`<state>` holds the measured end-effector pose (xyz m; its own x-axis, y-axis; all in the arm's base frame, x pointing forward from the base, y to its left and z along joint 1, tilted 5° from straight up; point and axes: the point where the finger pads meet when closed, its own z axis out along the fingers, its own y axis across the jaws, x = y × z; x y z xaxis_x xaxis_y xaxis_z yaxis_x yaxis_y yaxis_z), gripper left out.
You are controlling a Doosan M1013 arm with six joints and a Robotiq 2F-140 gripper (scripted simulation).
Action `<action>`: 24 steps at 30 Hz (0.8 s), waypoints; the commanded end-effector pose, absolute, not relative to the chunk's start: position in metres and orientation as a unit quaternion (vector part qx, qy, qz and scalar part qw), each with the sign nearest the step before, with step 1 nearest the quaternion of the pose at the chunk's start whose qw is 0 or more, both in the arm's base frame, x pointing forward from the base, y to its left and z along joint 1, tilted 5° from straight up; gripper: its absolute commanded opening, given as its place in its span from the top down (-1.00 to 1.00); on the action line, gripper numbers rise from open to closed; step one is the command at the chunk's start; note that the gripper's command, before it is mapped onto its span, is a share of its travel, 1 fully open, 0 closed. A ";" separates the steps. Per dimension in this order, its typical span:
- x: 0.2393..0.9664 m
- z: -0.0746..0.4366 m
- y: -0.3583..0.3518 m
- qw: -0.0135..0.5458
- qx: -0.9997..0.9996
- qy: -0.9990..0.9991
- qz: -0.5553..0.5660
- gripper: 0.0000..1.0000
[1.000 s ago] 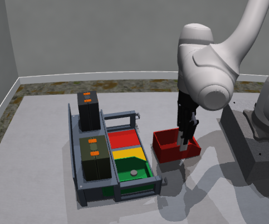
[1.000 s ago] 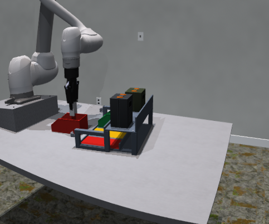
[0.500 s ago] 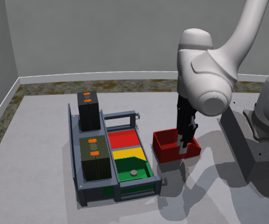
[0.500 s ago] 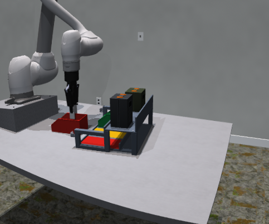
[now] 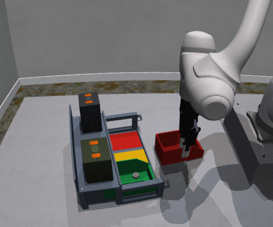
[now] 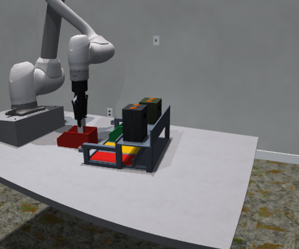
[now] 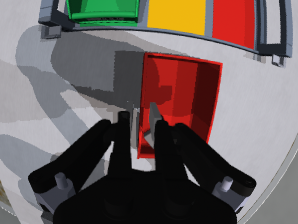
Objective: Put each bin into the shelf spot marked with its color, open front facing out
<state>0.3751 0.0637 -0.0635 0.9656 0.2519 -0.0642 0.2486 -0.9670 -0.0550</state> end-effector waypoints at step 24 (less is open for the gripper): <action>0.375 -0.064 0.064 0.023 -0.991 -0.126 0.035 0.80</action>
